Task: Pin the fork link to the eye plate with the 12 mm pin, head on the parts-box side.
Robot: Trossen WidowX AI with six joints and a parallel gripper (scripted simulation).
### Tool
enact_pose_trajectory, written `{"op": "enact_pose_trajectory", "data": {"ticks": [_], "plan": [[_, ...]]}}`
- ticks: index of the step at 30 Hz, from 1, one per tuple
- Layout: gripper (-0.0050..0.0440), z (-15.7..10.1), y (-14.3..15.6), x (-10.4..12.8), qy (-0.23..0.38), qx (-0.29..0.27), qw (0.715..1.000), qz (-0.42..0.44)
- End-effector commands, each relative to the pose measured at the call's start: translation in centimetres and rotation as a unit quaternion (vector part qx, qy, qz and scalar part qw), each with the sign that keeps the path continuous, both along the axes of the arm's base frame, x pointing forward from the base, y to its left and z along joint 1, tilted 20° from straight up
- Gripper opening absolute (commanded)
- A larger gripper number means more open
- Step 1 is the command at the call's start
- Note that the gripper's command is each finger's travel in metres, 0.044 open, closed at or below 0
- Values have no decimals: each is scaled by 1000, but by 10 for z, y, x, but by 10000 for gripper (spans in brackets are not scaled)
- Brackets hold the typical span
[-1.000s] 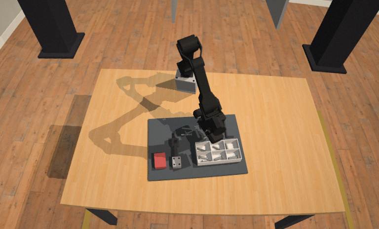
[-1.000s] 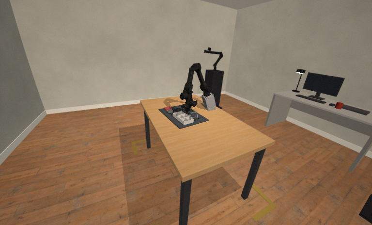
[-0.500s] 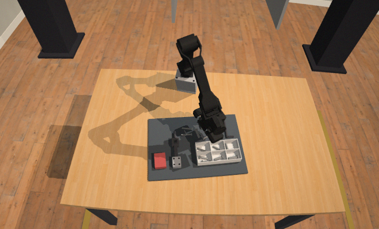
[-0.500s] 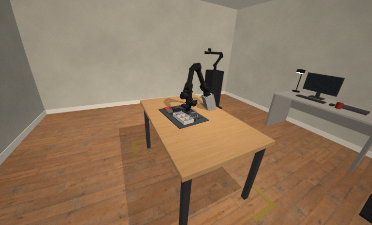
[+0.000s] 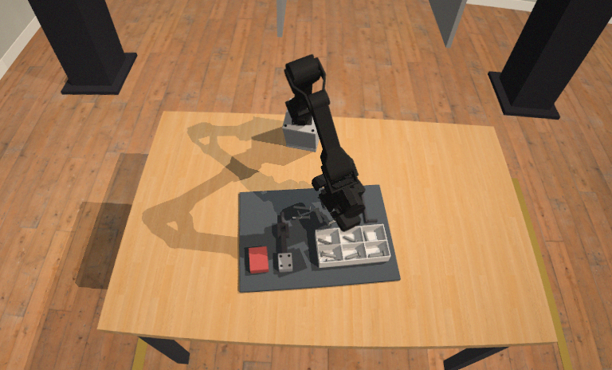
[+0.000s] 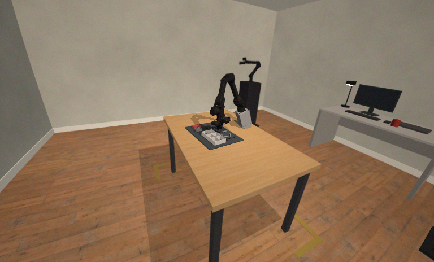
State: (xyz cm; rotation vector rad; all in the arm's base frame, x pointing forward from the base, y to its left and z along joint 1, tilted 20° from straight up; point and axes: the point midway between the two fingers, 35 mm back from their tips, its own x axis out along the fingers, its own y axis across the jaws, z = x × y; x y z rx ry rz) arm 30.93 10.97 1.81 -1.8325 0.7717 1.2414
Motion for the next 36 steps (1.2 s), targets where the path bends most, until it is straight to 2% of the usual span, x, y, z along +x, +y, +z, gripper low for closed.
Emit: {"op": "enact_pose_trajectory", "data": {"ticks": [1, 23, 31, 36], "plan": [[130, 13, 3, 6, -20, 8, 1000, -2], [130, 12, 2, 5, -19, 12, 1000, -13], [130, 9, -3, 2, -16, 33, 997, -70], [130, 10, -9, 3, -22, 71, 983, -170]]}}
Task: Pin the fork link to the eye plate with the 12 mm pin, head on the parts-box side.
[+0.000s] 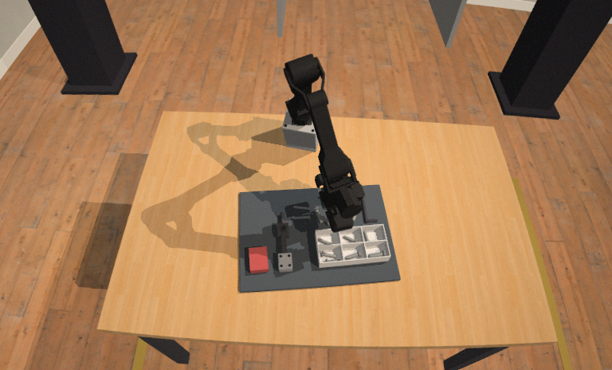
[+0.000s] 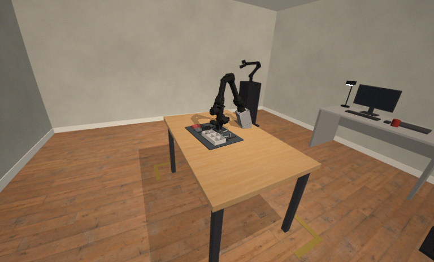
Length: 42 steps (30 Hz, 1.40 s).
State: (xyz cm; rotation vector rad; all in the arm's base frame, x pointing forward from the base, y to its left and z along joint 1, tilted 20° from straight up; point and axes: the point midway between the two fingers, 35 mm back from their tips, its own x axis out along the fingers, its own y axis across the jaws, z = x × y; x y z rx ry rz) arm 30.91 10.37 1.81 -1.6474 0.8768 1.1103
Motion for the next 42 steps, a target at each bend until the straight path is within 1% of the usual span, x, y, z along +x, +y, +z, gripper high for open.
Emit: {"op": "enact_pose_trajectory", "data": {"ticks": [1, 4, 10, 12, 13, 16, 20, 23, 27, 29, 30, 31, 35, 42], "plan": [[130, 10, -4, 3, -20, 41, 995, -91], [130, 10, -10, 3, -25, 73, 981, -180], [130, 10, -22, 2, -31, 130, 932, -336], [130, 10, -22, 2, -31, 130, 932, -336], [130, 10, -25, 2, -35, 151, 905, -396], [130, 10, -32, 2, -36, 175, 869, -462], [130, 10, -42, 1, -39, 207, 808, -550], [130, 10, -50, 0, -40, 229, 756, -612], [130, 10, -59, -2, -43, 255, 678, -688], [130, 10, -59, -2, -43, 255, 678, -688], [130, 10, -61, -2, -45, 270, 625, -731], [130, 10, -63, -3, -45, 275, 606, -745], [130, 10, -71, -4, -46, 296, 514, -804], [130, 10, -80, -7, -48, 323, 338, -883]]}}
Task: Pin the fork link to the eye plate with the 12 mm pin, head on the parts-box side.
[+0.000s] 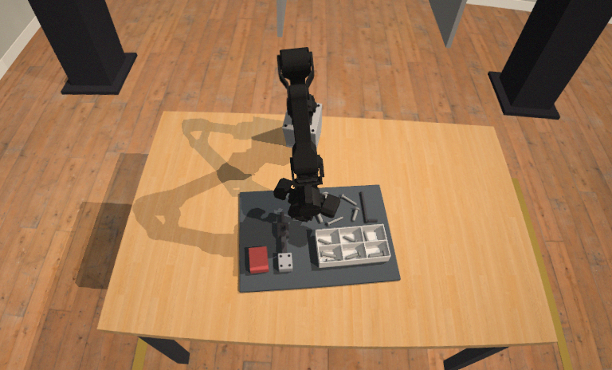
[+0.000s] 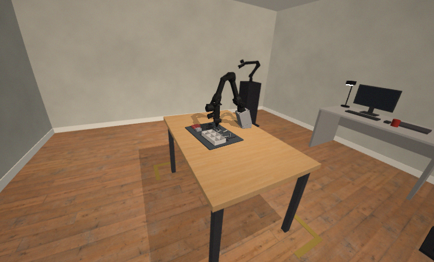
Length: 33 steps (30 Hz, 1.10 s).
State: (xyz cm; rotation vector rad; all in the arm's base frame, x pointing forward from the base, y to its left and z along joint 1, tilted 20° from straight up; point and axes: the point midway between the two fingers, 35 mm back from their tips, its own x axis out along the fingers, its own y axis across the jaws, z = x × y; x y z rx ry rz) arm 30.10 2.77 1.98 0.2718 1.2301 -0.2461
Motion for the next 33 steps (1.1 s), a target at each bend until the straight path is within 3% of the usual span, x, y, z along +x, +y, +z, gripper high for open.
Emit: {"op": "enact_pose_trajectory", "data": {"ticks": [1, 4, 5, 9, 17, 33], "plan": [[130, 8, -5, 1, -21, 46, 990, -131], [130, 8, -5, 1, -22, 55, 986, -157], [130, 8, -5, 1, -25, 78, 972, -220], [130, 8, -6, 0, -30, 112, 941, -317], [130, 8, -7, 0, -49, 174, 845, -503], [130, 11, -7, 3, -51, 178, 843, -505]]}}
